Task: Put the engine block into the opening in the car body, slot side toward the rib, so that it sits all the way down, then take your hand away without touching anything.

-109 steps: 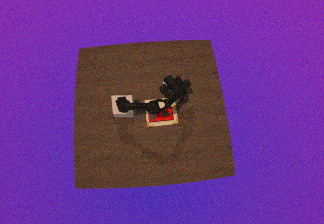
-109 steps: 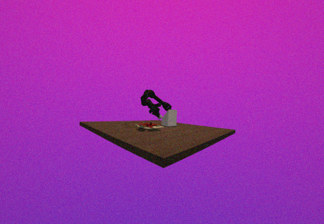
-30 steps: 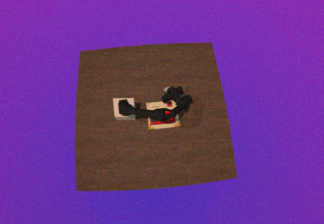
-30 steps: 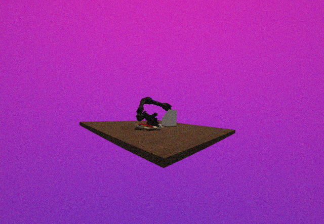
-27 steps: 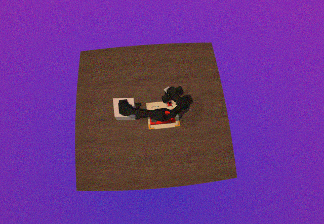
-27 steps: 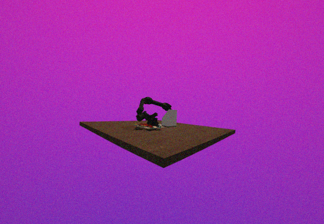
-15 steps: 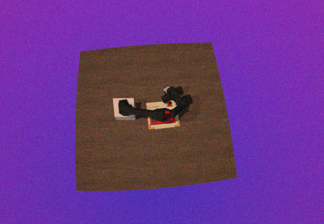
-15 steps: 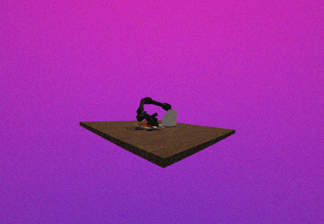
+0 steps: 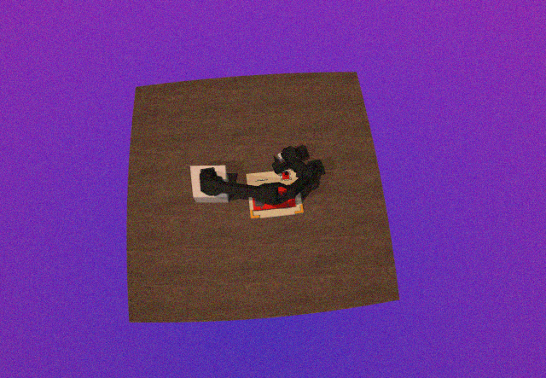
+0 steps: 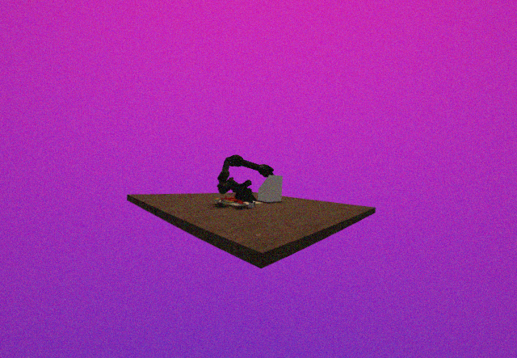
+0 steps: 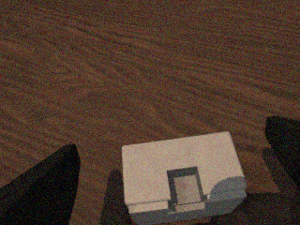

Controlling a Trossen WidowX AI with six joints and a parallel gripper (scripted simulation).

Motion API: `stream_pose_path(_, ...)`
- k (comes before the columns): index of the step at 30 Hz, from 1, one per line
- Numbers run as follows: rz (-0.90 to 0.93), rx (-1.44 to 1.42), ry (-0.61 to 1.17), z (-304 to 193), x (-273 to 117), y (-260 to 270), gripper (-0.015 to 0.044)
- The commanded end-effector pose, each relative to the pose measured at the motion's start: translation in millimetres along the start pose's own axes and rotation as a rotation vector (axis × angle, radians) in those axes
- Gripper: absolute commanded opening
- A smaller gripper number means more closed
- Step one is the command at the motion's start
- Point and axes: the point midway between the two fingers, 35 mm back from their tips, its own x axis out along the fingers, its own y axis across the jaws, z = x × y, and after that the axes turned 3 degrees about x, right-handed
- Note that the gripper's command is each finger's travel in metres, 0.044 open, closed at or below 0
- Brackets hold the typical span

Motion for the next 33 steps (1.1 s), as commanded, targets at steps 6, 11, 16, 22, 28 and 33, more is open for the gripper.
stream_pose_path(6, -0.008, 0.001, 0.004, 8, -35, -1, 0.0440)
stream_pose_path(11, -0.008, 0.001, 0.004, 9, -42, -1, 0.0440)
stream_pose_path(16, -0.009, -0.006, 0.007, 8, -39, -1, 0.0440)
stream_pose_path(22, -0.009, -0.006, 0.007, 8, -39, -1, 0.0440)
stream_pose_path(28, -0.005, 0.042, 0.022, 9, -38, 0, 0.0440)
stream_pose_path(33, 0.004, 0.202, 0.071, 11, -36, 0, 0.0440)
